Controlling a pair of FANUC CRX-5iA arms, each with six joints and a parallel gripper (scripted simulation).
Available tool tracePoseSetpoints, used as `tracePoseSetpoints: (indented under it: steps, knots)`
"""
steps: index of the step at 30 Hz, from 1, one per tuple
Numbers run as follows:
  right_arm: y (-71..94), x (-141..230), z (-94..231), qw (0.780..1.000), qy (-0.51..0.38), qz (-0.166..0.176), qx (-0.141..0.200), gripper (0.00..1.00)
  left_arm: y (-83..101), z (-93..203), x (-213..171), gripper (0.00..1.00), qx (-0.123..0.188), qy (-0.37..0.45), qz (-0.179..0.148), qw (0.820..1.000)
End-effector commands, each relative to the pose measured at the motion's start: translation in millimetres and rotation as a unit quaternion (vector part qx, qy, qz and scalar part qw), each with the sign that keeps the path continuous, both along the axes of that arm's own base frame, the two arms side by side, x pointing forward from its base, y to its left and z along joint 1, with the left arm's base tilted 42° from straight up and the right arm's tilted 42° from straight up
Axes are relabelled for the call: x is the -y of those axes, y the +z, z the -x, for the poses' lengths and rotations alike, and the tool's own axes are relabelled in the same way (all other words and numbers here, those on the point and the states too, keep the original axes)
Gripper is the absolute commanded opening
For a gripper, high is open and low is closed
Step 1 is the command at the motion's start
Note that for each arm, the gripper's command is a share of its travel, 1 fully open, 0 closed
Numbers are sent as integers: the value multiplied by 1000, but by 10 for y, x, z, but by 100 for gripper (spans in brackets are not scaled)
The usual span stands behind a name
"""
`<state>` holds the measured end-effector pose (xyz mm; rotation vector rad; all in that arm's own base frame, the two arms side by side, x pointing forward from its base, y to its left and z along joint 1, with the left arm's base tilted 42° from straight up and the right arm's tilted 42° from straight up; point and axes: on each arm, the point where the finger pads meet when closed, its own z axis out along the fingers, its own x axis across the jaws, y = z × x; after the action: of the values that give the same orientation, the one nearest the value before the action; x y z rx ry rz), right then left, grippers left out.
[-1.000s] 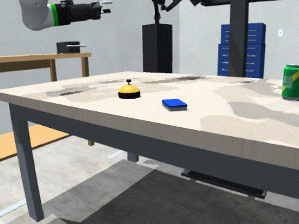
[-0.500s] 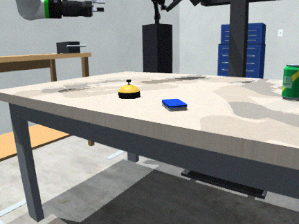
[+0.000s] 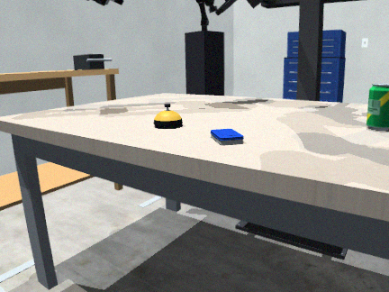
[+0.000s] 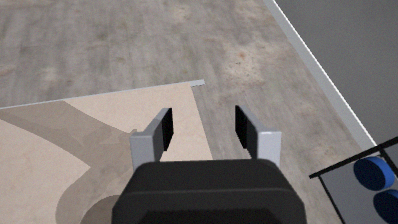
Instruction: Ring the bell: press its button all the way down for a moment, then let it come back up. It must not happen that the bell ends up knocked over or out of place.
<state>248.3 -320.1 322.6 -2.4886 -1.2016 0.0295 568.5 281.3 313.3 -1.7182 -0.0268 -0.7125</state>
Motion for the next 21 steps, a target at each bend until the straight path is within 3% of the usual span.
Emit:
tracePoseSetpoints:
  steps: [1,3,4,5,11,18,20,21]
  knots:
    - [366,325,513,992,-92,74,52,100,8,-1,4,100,1,0,0,1000]
    - [366,325,513,992,-92,74,52,100,8,-1,4,100,1,0,0,1000]
    - [540,435,784,985,-127,100,67,100,8,-1,4,100,1,0,0,1000]
    - [607,453,895,977,-154,122,78,100,8,-1,4,100,1,0,0,1000]
    - [985,552,1510,943,-245,196,113,100,8,-1,4,100,1,0,0,1000]
    - [1447,499,2265,883,-345,285,145,100,8,-1,4,100,1,0,0,1000]
    - [1447,499,2265,883,-345,285,145,100,8,-1,4,100,1,0,0,1000]
    - [1567,458,2457,866,-366,305,151,100,8,-1,4,100,1,0,0,1000]
